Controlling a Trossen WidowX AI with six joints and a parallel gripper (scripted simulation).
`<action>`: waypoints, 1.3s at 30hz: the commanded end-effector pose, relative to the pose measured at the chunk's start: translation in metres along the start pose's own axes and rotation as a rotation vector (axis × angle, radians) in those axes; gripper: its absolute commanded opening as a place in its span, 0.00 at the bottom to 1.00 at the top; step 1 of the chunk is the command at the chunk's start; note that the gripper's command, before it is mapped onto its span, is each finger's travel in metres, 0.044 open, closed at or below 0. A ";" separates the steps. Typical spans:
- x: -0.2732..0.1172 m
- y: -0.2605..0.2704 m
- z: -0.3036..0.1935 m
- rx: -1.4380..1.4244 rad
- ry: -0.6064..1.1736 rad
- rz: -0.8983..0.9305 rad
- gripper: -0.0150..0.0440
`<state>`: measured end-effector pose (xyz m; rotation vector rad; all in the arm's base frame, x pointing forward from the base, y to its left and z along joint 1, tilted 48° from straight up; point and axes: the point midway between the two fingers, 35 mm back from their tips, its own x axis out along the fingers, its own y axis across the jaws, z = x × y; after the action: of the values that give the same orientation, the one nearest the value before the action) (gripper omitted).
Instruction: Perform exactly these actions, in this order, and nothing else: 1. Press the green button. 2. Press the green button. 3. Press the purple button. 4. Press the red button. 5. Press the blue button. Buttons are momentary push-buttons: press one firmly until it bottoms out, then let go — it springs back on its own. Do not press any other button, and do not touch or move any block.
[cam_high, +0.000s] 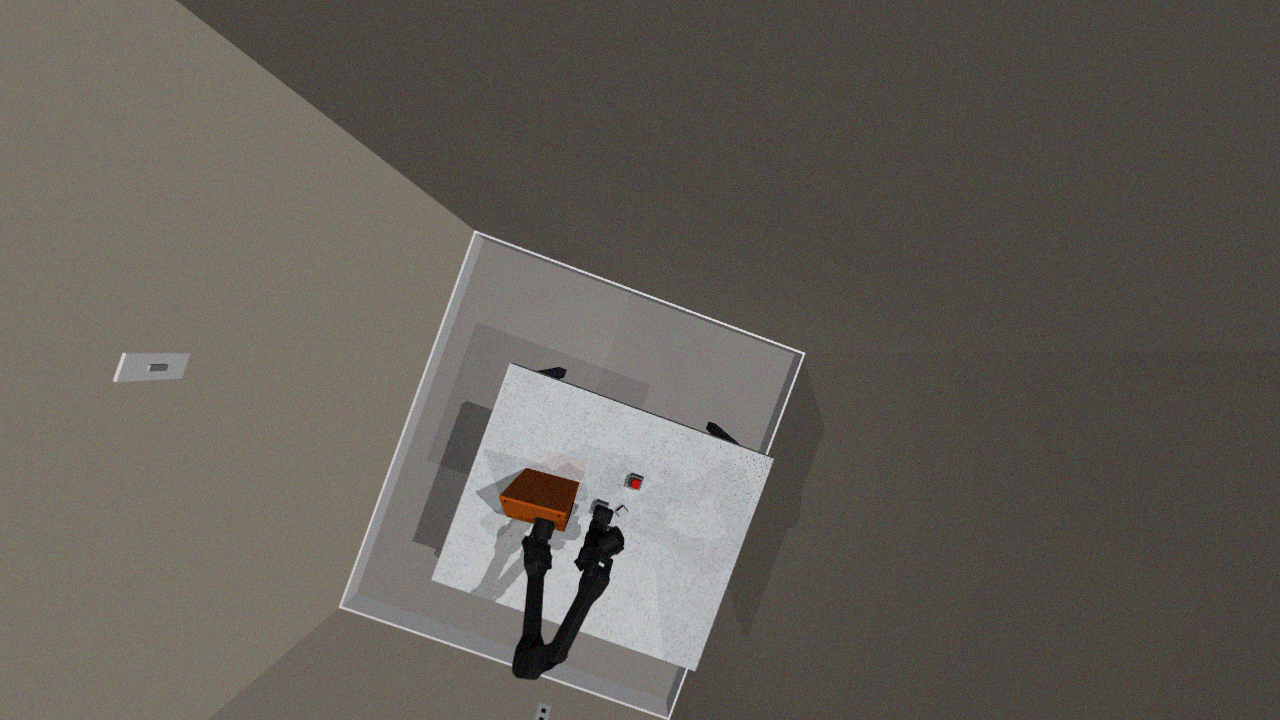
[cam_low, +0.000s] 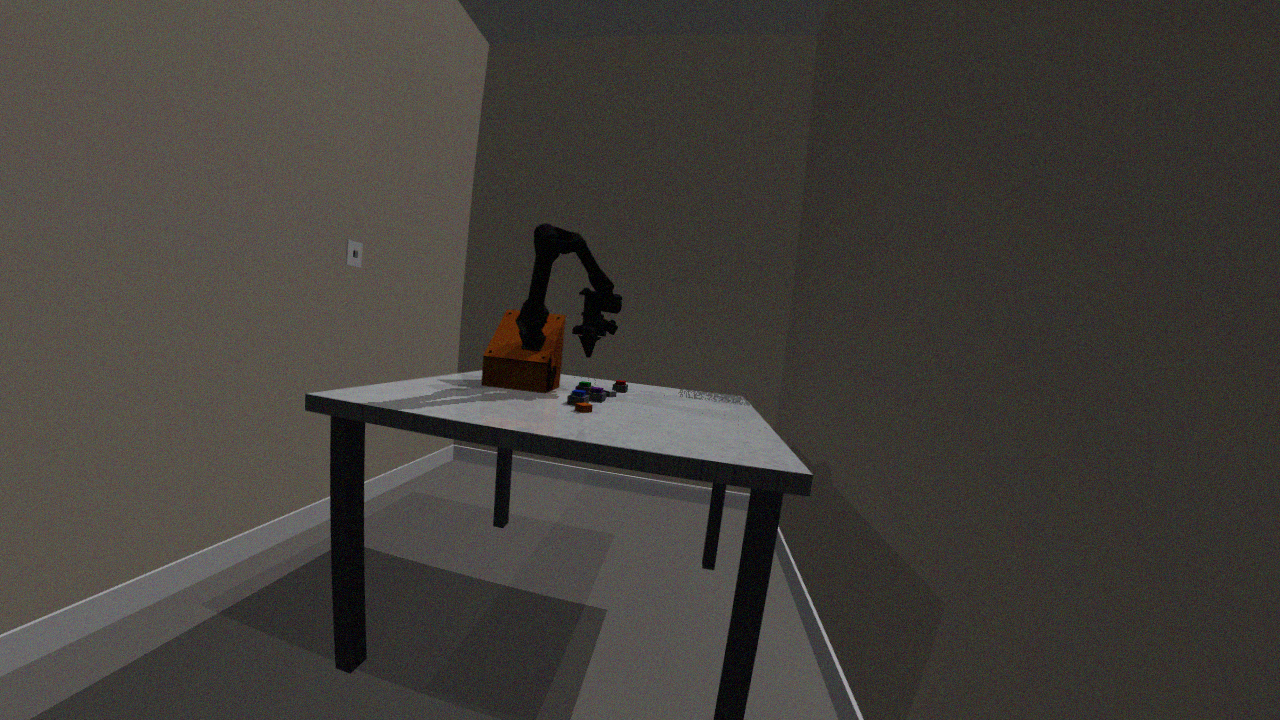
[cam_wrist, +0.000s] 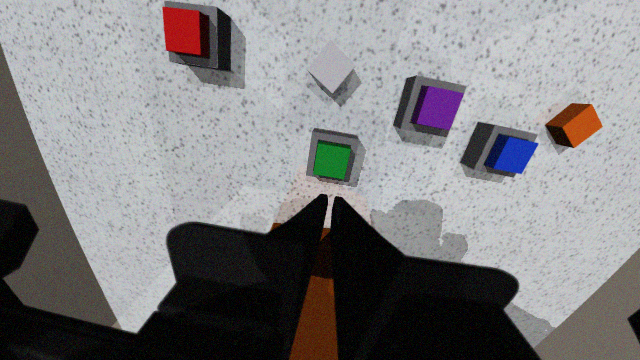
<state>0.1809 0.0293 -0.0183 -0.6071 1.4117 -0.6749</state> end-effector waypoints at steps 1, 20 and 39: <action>-0.004 -0.007 0.006 0.003 0.009 0.004 0.29; 0.059 -0.088 0.063 0.006 0.008 -0.007 0.29; 0.083 -0.088 0.063 0.006 0.008 -0.007 0.29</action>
<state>0.2445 -0.0882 -0.0004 -0.5944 1.4029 -0.6867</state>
